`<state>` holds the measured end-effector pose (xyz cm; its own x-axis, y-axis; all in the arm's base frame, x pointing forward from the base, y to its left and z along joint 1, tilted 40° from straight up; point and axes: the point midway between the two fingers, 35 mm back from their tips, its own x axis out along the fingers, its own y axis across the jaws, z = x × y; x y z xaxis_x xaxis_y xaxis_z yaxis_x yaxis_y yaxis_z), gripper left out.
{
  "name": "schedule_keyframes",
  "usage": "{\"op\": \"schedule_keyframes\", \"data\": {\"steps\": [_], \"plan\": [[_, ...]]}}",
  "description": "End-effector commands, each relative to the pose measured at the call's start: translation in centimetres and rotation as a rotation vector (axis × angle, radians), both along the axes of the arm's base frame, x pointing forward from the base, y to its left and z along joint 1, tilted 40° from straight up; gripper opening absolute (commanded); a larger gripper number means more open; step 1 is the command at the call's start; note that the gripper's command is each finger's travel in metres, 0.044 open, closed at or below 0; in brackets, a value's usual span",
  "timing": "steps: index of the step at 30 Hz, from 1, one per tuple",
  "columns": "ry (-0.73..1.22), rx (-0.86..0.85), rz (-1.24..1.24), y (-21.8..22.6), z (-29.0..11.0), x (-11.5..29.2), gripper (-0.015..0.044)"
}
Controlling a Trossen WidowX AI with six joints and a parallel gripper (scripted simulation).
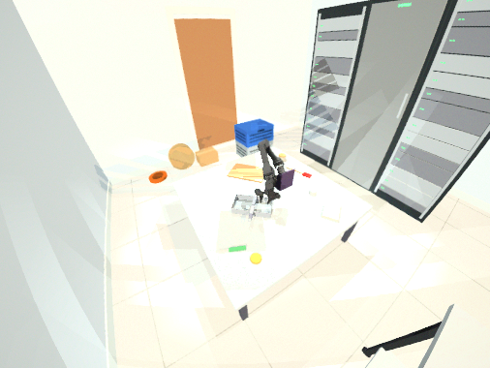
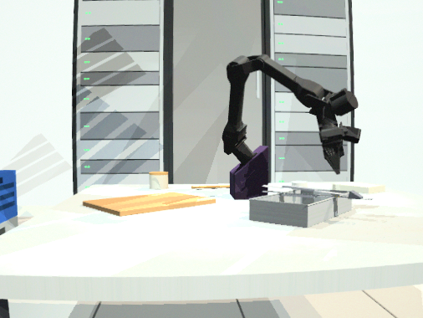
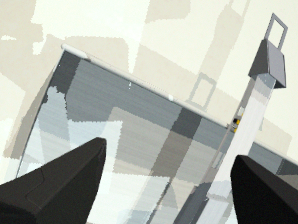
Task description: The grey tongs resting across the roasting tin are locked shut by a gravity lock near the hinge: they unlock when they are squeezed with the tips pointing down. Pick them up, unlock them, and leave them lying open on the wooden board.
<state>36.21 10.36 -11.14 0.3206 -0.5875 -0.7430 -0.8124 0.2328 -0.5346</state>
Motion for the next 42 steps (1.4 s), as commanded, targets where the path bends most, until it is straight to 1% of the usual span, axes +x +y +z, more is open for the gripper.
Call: {"op": "schedule_keyframes", "data": {"steps": [1, 3, 19, 42], "plan": [[-0.084, -0.241, -0.084, -4.8, 1.1, 3.3, 0.026], [-0.096, -0.282, -0.096, -5.6, 1.3, 3.8, 0.026], [-0.096, -0.281, -0.096, -5.4, 1.1, 3.2, 0.026], [-0.094, -0.278, -0.096, -8.2, -1.0, 4.5, 0.026]]}}
